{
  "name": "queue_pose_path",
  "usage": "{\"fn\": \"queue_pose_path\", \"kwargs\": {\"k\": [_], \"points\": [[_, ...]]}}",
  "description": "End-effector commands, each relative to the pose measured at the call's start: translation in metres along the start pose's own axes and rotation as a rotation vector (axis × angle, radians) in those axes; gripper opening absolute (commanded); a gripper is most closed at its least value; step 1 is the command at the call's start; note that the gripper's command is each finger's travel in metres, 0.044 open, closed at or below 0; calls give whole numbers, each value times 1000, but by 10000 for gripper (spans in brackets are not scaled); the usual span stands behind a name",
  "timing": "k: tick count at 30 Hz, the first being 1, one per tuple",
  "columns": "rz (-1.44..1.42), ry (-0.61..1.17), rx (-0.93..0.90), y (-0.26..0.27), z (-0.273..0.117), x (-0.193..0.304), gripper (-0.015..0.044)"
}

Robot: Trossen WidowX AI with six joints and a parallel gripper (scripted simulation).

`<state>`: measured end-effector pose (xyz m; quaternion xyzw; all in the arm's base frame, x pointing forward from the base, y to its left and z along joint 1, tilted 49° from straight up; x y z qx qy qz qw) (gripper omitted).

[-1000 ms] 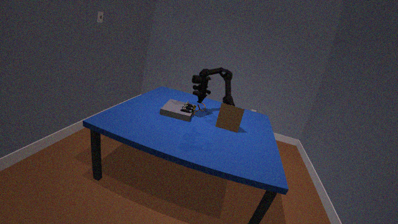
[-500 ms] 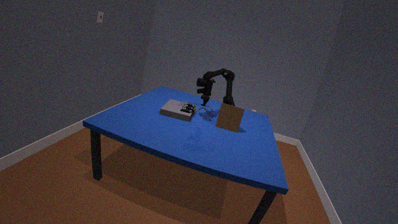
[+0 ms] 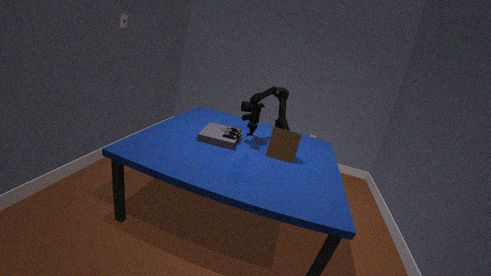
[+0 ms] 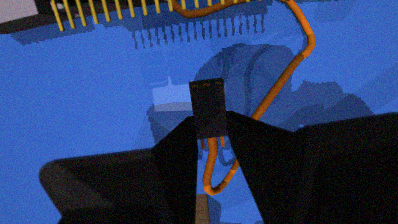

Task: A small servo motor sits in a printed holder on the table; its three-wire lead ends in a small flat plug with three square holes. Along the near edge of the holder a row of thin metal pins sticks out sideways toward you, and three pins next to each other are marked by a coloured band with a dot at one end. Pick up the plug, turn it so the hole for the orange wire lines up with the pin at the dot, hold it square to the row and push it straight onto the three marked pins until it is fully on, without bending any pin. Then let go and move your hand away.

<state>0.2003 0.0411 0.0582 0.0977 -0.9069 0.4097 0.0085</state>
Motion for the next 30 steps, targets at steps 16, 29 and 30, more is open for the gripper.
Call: {"fn": "queue_pose_path", "kwargs": {"k": [16, 29, 30], "points": [[-1, -4, 3, 0, 1, -37, 0], [-1, -4, 3, -2, 0, -38, 0], [-1, -4, 3, -2, 0, -39, 0]]}}
Point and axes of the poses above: the point midway between the two fingers, 35 mm back from their tips, its own z axis out along the fingers, its own y axis across the jaws, x = y × z, the point moved 5 cm from there along -z, back along the fingers, and after that the axes turned 2 degrees about -z, right-handed, at the moved point
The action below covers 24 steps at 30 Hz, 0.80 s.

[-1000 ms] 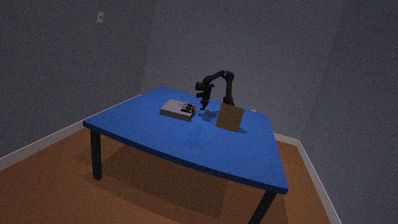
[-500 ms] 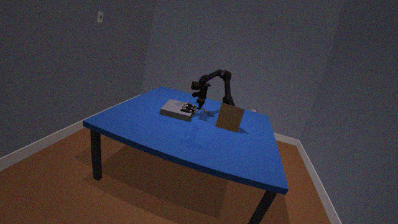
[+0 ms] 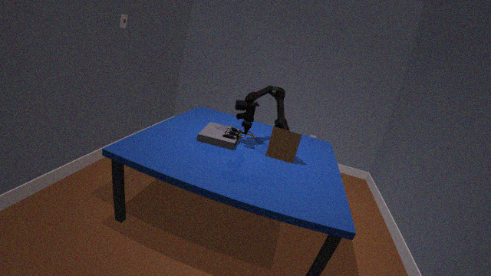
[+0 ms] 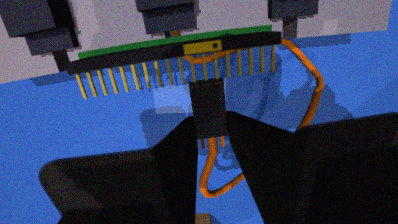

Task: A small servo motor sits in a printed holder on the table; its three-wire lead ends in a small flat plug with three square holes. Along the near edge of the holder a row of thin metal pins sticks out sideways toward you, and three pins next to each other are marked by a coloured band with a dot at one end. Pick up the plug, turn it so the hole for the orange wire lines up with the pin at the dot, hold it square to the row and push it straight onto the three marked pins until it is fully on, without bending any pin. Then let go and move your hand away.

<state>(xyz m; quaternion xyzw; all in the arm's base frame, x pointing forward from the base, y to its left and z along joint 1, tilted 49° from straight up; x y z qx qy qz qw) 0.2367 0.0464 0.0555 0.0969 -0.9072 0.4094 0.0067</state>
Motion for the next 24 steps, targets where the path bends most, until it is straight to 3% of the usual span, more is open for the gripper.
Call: {"fn": "queue_pose_path", "kwargs": {"k": [1, 24], "points": [[-3, -2, 3, -1, 0, -3, 0], [-3, -2, 3, 1, 0, -18, 0]]}}
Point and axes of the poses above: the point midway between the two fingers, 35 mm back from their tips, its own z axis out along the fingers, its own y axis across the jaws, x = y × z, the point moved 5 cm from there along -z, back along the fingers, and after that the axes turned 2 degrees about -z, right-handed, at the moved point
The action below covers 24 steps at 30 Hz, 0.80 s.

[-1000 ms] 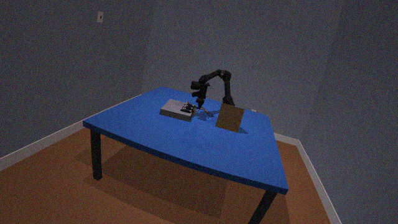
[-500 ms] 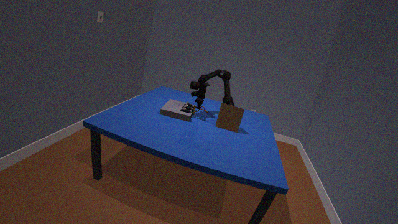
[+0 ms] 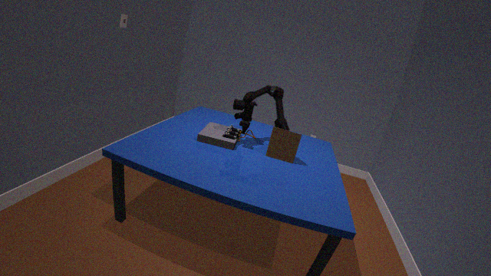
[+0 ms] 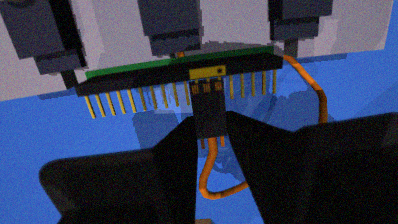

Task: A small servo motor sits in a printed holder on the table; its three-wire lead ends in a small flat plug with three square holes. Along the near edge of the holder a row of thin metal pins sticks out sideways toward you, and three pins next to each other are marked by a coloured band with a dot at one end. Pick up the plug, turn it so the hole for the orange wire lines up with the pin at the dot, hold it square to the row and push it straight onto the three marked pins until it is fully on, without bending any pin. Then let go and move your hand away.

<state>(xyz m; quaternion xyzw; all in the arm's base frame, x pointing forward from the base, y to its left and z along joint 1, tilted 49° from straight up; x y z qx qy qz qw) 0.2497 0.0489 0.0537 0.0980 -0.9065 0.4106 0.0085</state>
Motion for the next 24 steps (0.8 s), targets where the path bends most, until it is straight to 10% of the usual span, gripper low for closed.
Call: {"fn": "queue_pose_path", "kwargs": {"k": [1, 20, 24], "points": [[1, -5, 1, 0, 0, -5, 0], [0, -5, -1, -1, -60, -2, 440], [0, -5, -1, -1, -60, -2, 440]]}}
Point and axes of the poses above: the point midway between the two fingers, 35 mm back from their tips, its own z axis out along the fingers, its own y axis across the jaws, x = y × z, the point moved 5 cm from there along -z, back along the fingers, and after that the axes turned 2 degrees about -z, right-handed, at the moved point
